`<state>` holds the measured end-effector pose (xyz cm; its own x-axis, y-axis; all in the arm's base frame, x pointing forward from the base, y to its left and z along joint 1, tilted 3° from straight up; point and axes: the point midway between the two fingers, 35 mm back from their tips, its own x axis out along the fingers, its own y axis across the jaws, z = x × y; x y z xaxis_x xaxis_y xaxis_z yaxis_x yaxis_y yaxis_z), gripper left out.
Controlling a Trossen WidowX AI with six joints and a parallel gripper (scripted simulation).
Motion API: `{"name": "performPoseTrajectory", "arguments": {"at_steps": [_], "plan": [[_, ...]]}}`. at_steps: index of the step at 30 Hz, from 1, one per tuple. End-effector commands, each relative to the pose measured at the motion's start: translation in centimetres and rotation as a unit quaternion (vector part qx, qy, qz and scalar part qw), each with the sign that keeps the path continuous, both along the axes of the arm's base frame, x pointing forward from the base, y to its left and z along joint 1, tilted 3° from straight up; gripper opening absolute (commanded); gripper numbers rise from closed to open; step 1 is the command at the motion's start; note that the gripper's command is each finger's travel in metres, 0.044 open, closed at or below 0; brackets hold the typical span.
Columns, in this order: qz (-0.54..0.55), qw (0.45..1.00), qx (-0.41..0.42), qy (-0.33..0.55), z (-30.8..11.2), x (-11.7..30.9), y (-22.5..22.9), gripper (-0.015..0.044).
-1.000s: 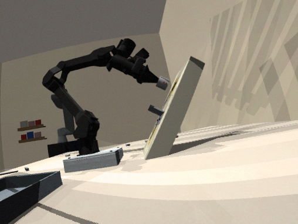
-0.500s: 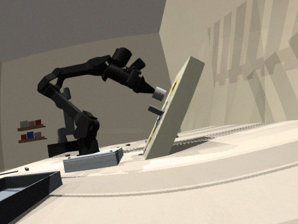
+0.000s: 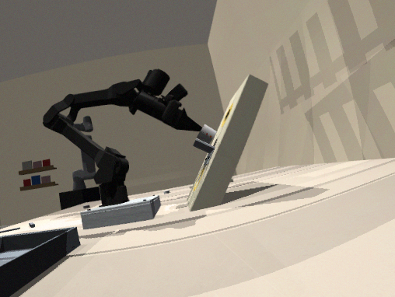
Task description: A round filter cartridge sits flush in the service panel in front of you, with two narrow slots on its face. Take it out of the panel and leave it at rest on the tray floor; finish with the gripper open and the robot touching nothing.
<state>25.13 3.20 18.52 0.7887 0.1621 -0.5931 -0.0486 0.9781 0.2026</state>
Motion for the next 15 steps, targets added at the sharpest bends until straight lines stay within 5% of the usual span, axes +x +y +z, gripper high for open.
{"name": "performPoseTrajectory", "arguments": {"at_steps": [1,8,15], "plan": [[0.000,1.000,0.000,-0.003,0.2,0.1,0.0,0.0094],[0.003,1.000,0.001,-0.010,0.0,-0.2,0.1,0.0094],[0.003,1.000,0.001,-0.012,6.0,3.1,0.3,0.0094]]}}
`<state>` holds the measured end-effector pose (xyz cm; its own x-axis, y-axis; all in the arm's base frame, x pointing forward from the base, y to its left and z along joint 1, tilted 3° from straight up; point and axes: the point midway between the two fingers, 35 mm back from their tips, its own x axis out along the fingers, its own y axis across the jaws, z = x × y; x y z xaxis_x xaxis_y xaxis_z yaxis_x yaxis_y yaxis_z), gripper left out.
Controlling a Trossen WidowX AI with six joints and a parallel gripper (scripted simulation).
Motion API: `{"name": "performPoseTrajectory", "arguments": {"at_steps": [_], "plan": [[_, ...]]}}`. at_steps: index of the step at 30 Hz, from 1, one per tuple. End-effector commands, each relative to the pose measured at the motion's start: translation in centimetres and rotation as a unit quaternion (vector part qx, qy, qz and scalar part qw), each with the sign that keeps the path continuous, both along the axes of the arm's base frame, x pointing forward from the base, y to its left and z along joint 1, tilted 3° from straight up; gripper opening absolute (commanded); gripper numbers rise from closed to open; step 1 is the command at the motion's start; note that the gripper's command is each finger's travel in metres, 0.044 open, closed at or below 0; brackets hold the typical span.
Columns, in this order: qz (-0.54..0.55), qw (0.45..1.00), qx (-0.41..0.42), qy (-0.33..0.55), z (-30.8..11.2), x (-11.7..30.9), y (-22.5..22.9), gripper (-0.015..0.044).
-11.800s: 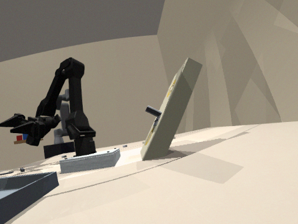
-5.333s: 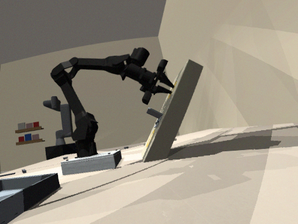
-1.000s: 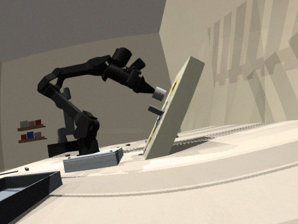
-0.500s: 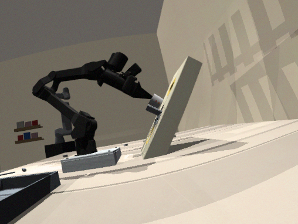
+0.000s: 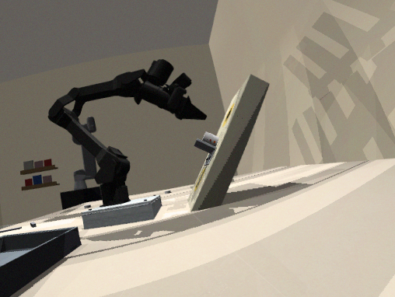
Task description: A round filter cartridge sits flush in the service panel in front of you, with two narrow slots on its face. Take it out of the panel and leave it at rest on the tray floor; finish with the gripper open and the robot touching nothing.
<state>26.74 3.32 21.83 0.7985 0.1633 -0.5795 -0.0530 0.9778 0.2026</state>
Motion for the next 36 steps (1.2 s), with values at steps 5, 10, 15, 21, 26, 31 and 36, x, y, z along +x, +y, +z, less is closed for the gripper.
{"name": "performPoseTrajectory", "arguments": {"at_steps": [5,10,15,21,26,31,36], "plan": [[0.003,1.000,0.001,-0.004,3.4,1.8,0.2,0.0120],[0.001,1.000,0.001,-0.008,8.1,1.7,-0.1,0.0251],[0.001,1.000,0.000,-0.010,10.6,1.4,-0.3,0.0383],[0.042,0.992,-0.057,0.106,3.3,-0.1,-0.1,0.0305],[0.083,0.973,-0.097,0.194,-1.8,-2.3,-0.1,0.0305],[0.083,0.973,-0.097,0.194,-1.8,-2.2,-0.1,0.0305],[0.083,0.973,-0.097,0.194,-2.5,-1.8,0.0,0.0305]]}}
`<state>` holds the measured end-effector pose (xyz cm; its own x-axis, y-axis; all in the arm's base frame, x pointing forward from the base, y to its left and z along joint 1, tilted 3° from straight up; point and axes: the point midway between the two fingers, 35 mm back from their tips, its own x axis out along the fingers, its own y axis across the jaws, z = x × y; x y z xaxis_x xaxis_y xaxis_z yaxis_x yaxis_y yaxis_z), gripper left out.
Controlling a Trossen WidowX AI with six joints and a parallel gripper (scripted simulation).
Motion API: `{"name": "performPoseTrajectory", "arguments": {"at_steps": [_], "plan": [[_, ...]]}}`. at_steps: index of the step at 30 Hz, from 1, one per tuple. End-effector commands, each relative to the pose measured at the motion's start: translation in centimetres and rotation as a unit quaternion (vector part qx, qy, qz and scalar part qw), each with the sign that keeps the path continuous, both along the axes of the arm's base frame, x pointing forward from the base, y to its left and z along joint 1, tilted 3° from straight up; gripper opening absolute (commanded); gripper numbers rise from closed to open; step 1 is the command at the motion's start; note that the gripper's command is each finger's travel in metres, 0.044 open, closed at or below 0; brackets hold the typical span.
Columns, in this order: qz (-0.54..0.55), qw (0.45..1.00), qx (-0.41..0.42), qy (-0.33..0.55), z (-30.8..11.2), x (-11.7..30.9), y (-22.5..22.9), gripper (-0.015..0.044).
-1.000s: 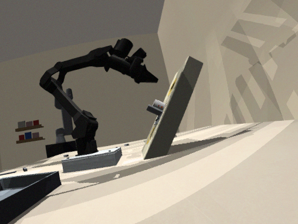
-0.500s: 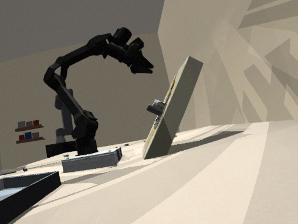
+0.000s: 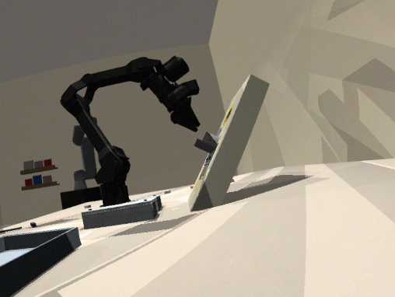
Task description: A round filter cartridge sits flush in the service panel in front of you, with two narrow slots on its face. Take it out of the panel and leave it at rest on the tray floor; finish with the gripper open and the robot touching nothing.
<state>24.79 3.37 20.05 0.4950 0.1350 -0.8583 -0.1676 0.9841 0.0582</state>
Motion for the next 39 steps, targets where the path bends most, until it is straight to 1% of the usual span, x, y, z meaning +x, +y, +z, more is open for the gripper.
{"name": "performPoseTrajectory", "arguments": {"at_steps": [1,29,39], "plan": [[0.002,1.000,-0.004,0.005,-0.8,0.3,0.0,0.0305],[0.002,1.000,-0.004,0.004,-4.3,2.1,0.5,0.0305],[0.004,1.000,-0.002,0.002,-3.9,2.0,0.6,0.0238]]}}
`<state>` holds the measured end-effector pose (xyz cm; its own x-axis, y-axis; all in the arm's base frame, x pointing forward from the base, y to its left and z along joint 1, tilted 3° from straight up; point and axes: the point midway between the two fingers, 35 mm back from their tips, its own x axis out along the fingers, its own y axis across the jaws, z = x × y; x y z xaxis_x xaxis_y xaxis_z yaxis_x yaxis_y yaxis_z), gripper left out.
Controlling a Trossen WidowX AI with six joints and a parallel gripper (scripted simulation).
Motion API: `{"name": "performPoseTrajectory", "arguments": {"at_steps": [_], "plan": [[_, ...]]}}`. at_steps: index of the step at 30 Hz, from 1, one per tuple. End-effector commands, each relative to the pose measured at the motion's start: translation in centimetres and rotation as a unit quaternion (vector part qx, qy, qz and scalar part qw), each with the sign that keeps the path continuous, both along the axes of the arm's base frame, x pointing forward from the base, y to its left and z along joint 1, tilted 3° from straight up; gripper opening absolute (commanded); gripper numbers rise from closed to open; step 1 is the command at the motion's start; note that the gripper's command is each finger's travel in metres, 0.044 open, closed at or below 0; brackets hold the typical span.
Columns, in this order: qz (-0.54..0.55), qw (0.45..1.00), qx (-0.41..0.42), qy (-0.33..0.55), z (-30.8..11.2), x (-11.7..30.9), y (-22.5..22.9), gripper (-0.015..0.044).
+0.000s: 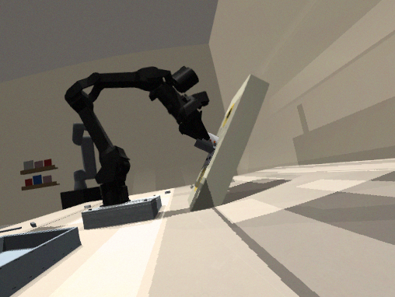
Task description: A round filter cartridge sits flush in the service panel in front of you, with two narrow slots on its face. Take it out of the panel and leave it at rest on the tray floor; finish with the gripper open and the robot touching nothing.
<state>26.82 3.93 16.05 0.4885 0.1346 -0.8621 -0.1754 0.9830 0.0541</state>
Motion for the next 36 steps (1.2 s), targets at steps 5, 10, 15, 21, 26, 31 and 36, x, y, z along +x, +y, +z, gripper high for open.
{"name": "performPoseTrajectory", "arguments": {"at_steps": [5,10,15,21,26,31,36], "plan": [[0.000,1.000,0.000,-0.001,0.1,0.0,0.0,0.0205],[0.000,1.000,0.000,-0.001,0.1,0.0,0.0,0.0132],[0.000,1.000,0.000,-0.001,0.8,0.5,0.0,0.0001],[-0.001,1.000,-0.001,-0.001,2.1,1.4,0.1,0.0000],[-0.001,1.000,-0.001,-0.001,3.8,0.9,-0.1,0.0000],[-0.001,1.000,-0.001,0.000,6.2,-0.2,-0.5,0.0000],[-0.001,1.000,-0.001,0.000,8.6,-1.5,-0.8,0.0000]]}}
